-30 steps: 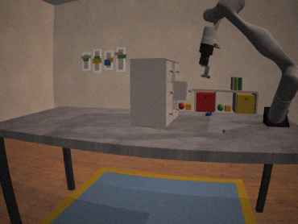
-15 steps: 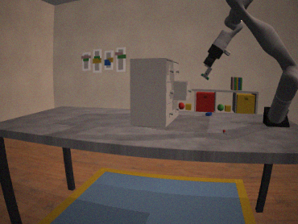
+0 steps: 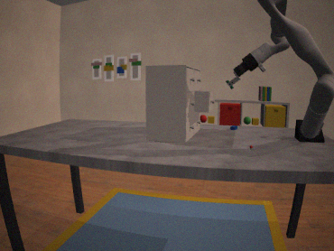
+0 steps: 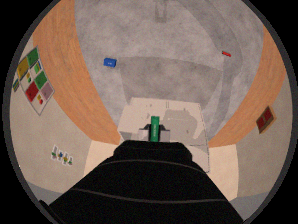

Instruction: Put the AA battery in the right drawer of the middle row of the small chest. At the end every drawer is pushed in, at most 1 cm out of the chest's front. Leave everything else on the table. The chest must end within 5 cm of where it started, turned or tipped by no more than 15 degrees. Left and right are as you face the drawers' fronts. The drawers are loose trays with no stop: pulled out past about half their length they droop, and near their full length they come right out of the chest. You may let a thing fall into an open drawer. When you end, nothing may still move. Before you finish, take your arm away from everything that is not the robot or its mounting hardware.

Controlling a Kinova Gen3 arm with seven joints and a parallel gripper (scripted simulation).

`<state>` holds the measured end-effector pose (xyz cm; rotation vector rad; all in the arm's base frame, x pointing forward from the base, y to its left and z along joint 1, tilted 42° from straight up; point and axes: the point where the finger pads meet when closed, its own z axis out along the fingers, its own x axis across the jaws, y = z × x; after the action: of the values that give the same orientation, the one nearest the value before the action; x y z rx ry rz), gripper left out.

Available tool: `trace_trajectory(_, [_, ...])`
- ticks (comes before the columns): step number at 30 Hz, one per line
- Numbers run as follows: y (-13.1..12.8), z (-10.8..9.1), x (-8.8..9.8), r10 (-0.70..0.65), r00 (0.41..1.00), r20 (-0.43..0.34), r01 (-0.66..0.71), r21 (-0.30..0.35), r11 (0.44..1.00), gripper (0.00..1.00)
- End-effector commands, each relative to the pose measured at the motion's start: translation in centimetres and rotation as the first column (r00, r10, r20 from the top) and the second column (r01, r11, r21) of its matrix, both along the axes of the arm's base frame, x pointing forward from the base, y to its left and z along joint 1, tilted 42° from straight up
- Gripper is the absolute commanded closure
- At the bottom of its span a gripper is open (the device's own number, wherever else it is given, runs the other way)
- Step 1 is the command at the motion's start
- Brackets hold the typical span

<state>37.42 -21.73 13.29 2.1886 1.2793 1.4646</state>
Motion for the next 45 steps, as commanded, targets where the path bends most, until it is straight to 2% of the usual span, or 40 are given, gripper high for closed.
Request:
trace_trajectory(1, [0.02, -0.59, -0.9, -0.056, 0.998, 0.02, 0.055, 0.02, 0.998, 0.69])
trace_trajectory(8, [0.02, -0.62, -1.02, -0.136, 0.985, 0.11, 0.136, 0.008, 0.991, 0.69])
trace_trajectory(20, [0.19, -0.66, -1.04, -0.198, 0.962, 0.189, 0.201, 0.008, 0.98, 0.69])
trace_trajectory(45, [0.04, -0.67, -0.95, -0.22, 0.953, 0.209, 0.224, 0.005, 0.975, 0.69])
